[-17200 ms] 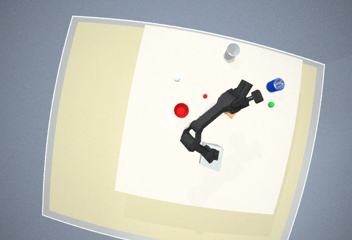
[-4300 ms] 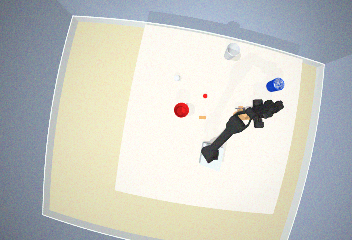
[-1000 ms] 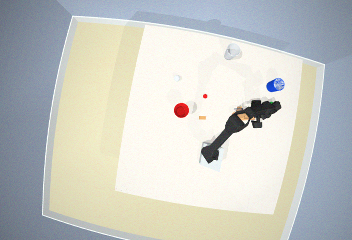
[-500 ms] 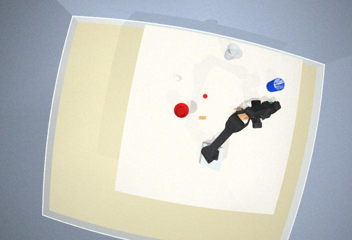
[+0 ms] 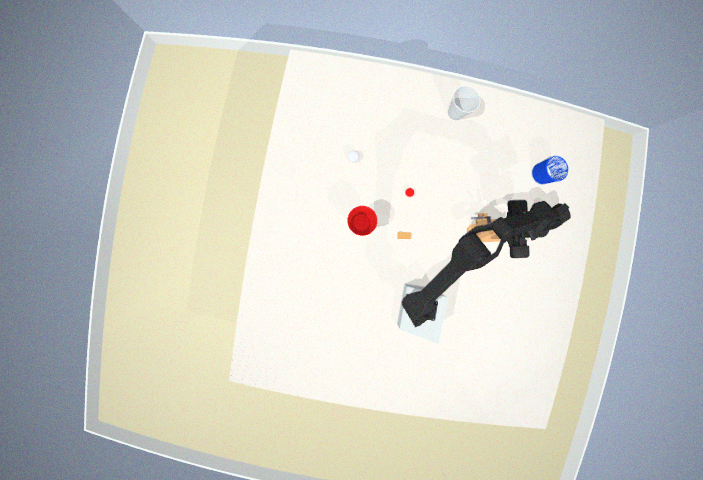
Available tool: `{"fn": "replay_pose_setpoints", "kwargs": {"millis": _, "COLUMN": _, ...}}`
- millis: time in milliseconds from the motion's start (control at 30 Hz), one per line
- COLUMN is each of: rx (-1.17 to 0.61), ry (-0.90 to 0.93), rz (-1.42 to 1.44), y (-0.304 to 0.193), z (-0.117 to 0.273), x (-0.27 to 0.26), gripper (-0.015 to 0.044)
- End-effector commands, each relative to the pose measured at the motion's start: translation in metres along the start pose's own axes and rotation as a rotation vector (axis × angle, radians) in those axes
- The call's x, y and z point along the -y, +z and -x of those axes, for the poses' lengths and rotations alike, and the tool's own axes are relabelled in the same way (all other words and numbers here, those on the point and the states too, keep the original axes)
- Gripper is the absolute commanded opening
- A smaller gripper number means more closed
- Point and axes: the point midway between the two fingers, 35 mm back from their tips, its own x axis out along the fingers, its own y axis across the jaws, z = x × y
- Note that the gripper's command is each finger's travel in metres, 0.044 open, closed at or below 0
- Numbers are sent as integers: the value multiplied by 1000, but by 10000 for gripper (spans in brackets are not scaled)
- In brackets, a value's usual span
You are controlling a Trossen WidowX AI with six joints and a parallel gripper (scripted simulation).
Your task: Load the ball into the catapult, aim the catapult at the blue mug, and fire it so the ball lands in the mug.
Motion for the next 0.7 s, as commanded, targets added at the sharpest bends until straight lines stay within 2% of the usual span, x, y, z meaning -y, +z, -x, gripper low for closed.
{"fn": "replay_pose_setpoints", "kwargs": {"millis": 0, "rx": 13, "ry": 6, "rz": 32, "y": 1, "z": 11, "x": -3, "gripper": 0}}
{"fn": "replay_pose_setpoints", "kwargs": {"millis": 667, "rx": 12, "ry": 7, "rz": 694, "y": -1, "z": 9, "x": -18, "gripper": 0}}
